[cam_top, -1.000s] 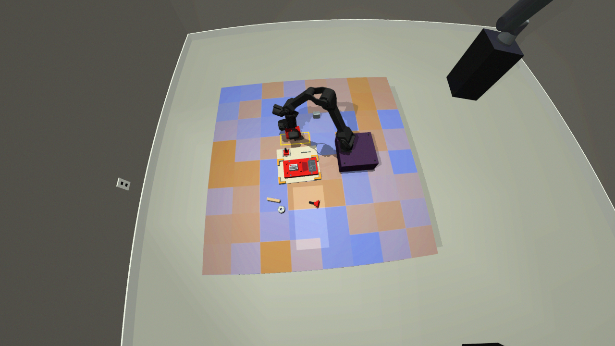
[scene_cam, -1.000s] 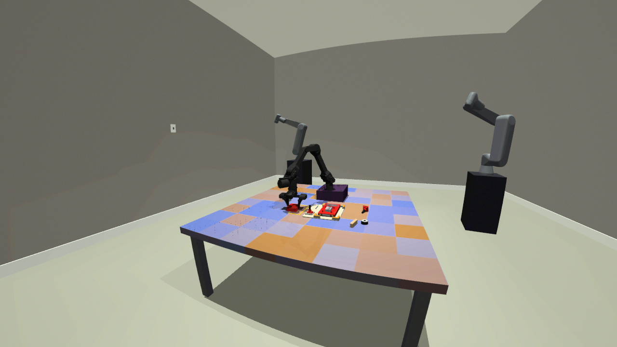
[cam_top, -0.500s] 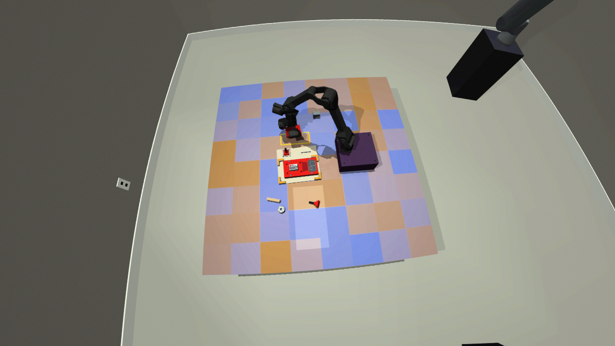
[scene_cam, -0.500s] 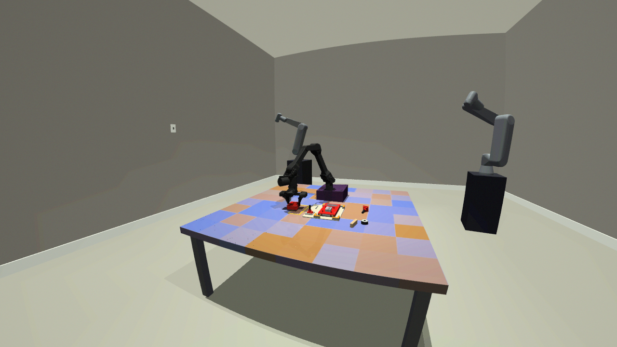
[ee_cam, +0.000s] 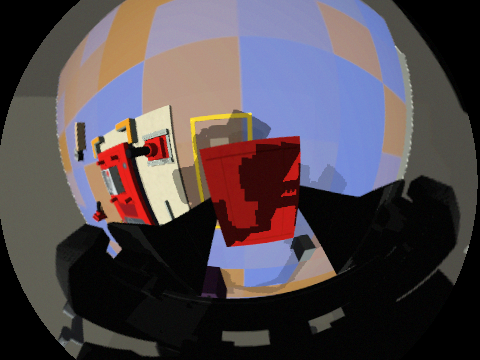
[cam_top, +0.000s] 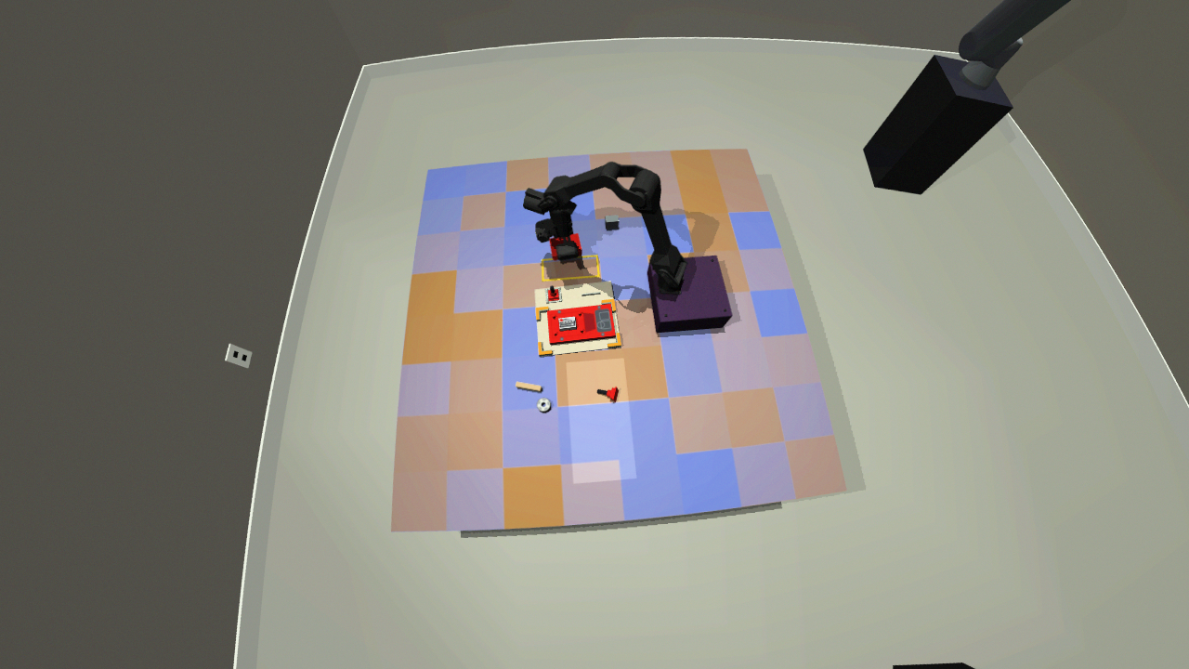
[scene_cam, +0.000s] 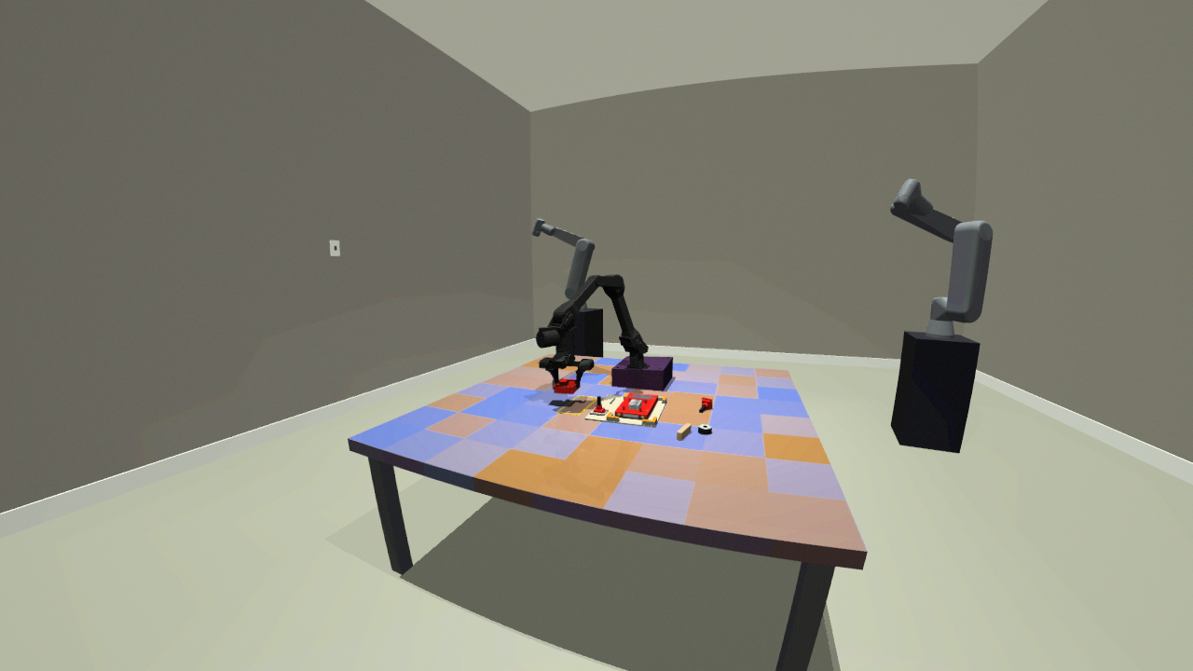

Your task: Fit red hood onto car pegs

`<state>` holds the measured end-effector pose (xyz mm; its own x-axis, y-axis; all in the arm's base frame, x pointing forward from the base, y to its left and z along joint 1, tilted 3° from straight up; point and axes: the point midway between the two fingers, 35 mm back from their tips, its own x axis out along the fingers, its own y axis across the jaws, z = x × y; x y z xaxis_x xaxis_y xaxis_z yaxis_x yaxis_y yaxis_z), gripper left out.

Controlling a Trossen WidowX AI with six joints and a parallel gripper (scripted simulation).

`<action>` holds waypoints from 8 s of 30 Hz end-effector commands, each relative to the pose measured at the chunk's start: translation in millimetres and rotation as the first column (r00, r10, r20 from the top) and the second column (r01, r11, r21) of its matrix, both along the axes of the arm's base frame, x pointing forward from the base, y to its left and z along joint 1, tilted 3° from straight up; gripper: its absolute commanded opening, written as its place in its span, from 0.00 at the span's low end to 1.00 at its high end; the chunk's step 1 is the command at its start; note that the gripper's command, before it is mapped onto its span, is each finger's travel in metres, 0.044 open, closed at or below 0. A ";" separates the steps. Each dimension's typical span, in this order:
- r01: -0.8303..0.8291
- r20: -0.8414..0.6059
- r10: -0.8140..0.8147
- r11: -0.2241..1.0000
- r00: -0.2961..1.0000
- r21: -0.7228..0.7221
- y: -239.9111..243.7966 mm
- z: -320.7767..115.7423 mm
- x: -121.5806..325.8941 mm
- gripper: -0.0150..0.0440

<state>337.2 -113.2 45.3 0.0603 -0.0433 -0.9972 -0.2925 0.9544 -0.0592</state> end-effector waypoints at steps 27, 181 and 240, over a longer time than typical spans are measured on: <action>0.008 0.003 -0.008 1.000 1.000 0.003 28.7 36.2 3.4 0.25; 0.081 0.009 -0.082 0.996 0.997 0.023 250.3 -39.1 -34.3 0.25; 0.080 0.009 -0.080 0.997 0.997 0.018 253.1 31.1 -39.6 1.00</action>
